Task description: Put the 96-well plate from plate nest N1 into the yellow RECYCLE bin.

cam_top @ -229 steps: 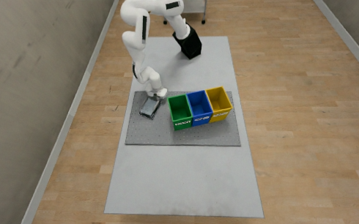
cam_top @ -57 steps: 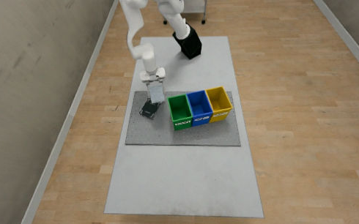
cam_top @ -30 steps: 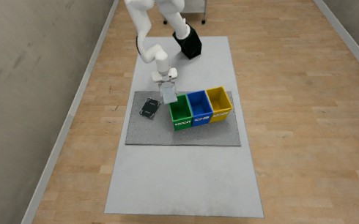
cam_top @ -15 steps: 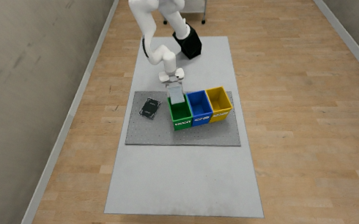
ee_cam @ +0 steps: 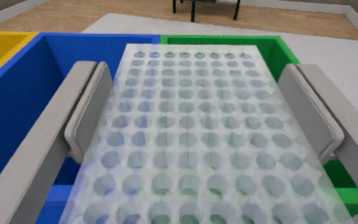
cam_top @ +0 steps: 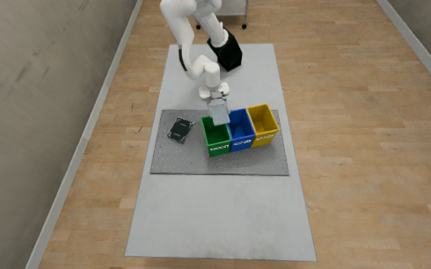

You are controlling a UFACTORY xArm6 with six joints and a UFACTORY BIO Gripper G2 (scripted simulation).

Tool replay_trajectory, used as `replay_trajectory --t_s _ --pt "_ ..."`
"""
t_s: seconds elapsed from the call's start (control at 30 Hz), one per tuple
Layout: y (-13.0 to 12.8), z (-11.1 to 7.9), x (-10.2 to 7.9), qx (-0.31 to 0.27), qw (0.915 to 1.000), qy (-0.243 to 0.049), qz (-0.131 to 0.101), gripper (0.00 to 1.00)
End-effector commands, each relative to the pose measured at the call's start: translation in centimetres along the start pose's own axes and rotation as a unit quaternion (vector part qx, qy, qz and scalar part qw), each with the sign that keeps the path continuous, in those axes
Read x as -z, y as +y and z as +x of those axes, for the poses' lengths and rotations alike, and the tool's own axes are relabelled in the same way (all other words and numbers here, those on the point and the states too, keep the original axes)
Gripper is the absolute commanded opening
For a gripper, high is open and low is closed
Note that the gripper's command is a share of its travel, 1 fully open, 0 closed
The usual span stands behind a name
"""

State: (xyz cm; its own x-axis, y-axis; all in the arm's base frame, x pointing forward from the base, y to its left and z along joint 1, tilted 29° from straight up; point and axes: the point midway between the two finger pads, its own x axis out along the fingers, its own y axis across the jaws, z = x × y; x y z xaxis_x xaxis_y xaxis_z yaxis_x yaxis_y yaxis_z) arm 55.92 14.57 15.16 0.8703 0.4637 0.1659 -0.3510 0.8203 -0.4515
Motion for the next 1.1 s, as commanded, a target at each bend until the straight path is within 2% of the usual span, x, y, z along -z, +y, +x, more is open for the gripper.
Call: replay_trajectory --t_s 0.0,1.07 --pt "1.2 0.5 -0.1 0.001 1.0 -0.002 -0.001 0.0" --pt "10.4 3.3 0.1 0.001 1.0 -0.002 0.0 0.0"
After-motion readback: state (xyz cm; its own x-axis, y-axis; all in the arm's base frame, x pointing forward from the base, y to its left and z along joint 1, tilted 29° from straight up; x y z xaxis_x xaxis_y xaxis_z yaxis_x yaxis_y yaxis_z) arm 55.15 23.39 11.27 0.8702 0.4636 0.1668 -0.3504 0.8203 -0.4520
